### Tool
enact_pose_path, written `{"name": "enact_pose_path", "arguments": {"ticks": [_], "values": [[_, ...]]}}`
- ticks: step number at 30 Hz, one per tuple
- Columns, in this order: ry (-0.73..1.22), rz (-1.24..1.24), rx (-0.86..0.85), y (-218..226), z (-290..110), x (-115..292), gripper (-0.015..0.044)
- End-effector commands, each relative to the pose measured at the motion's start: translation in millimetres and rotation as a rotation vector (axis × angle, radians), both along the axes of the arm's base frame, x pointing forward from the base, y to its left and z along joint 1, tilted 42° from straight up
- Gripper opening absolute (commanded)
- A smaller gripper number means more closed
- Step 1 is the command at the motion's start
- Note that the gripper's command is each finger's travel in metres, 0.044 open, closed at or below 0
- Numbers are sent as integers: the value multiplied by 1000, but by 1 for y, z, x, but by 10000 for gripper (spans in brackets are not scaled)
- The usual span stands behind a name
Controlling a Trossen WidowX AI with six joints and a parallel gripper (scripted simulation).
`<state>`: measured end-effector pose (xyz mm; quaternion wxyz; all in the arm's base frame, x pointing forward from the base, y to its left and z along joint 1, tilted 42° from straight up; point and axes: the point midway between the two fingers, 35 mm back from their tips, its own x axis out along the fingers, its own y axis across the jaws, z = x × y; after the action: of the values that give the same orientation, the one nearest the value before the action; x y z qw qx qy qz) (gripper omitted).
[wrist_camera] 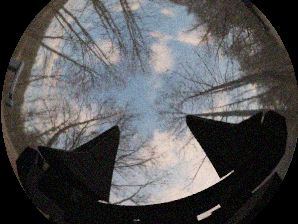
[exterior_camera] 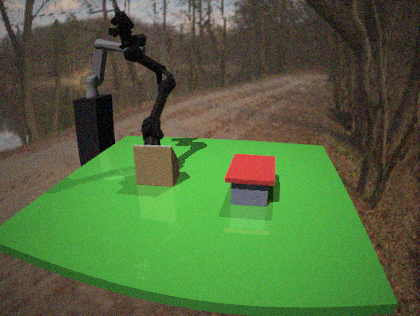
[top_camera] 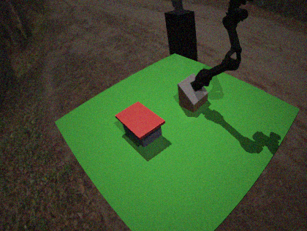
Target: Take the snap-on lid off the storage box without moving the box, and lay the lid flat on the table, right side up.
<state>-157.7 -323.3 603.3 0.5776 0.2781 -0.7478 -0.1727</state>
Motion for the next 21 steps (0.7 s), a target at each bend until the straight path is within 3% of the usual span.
{"name": "enact_pose_path", "arguments": {"ticks": [1,7,21], "values": [[-1,4,5,-2,-1,1,374],[-24,124,157,-47,-44,36,235],[86,400,558,-121,-170,147,235]]}}
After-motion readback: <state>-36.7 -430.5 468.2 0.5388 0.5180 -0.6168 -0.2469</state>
